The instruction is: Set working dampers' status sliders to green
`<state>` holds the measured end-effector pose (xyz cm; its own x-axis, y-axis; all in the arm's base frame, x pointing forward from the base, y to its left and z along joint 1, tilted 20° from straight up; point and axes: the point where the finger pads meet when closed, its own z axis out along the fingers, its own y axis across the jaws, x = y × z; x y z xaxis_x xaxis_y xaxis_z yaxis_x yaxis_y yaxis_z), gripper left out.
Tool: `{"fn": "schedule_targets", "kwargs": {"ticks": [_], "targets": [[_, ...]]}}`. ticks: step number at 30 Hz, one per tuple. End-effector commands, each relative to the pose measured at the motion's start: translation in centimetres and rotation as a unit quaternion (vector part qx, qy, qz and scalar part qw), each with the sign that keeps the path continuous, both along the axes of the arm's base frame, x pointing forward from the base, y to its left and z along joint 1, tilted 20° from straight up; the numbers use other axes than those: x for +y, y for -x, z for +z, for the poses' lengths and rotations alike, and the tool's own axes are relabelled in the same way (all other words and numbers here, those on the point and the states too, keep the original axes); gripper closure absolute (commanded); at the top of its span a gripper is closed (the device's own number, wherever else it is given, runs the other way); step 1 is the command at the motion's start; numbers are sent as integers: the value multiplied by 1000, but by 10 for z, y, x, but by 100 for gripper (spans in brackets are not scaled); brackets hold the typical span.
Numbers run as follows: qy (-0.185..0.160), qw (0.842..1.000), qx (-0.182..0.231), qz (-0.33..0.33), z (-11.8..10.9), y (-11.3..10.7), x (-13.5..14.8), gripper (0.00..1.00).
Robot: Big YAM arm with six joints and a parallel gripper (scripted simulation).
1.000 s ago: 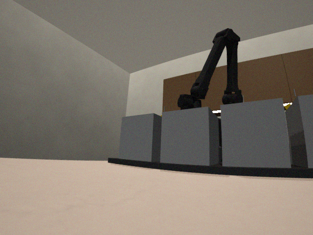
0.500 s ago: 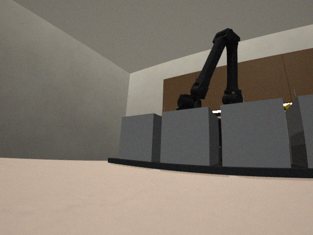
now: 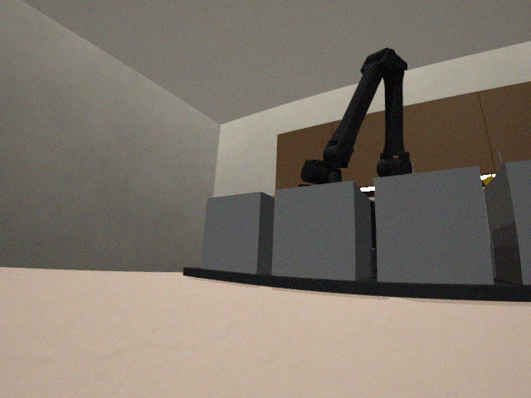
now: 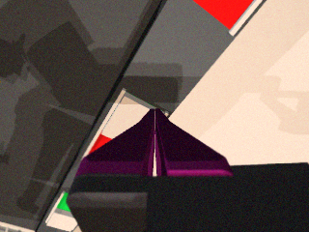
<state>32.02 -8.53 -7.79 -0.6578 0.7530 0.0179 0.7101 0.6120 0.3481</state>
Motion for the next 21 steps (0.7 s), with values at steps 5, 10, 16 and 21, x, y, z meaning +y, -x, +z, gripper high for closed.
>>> {"fn": "schedule_targets", "kwargs": {"ticks": [5,10,16,21], "targets": [[-30,991,23,-132,6,-9,-9,100],[-47,979,40,-194,6,-9,-9,100],[-60,967,50,-241,6,-10,-9,100],[-67,960,57,-267,6,-10,-9,100]]}}
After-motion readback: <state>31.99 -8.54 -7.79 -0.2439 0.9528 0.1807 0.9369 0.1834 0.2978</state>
